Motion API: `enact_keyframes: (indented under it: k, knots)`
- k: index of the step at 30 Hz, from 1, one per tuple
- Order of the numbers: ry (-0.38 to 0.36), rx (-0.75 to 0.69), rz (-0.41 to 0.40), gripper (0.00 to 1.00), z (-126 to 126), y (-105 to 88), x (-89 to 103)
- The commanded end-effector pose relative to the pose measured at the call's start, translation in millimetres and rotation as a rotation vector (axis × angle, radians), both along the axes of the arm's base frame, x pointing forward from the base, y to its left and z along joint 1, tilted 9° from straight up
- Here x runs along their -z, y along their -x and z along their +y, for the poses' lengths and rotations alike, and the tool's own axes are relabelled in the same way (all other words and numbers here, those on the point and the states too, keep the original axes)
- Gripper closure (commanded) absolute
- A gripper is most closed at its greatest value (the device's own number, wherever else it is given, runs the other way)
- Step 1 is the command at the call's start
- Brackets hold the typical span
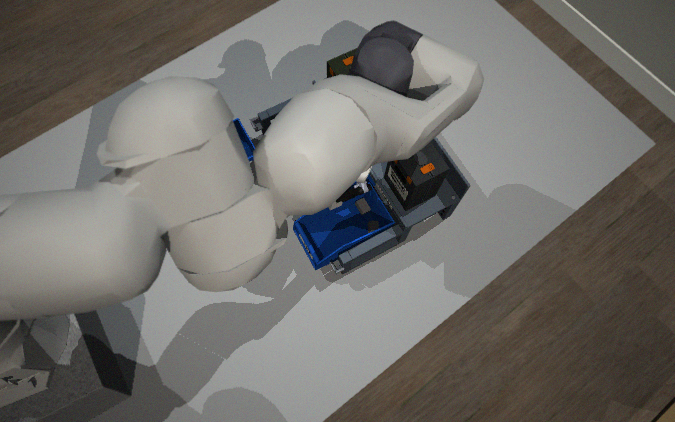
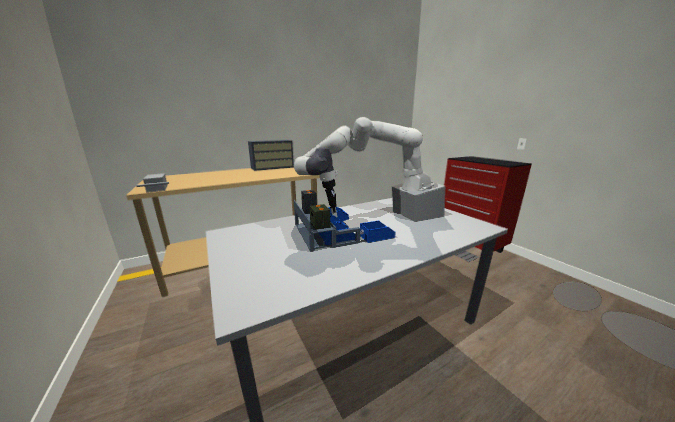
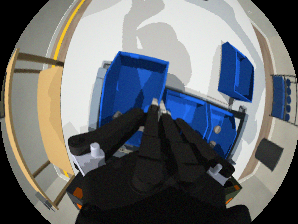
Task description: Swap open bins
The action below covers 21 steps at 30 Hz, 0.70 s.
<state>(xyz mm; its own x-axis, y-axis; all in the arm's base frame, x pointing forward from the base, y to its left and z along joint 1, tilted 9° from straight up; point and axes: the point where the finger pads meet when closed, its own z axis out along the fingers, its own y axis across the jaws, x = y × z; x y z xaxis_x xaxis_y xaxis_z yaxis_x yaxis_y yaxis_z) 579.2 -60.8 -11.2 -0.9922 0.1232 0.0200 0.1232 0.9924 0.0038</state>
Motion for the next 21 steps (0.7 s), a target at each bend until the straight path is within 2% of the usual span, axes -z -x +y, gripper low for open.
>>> enact_keyframes:
  k: [1,21]
  knots:
    - [0.003,-0.008,-0.001,1.00,-0.2,-0.8,0.1]
    - [0.005,-0.008,-0.014,1.00,-0.1,-0.1,1.0]
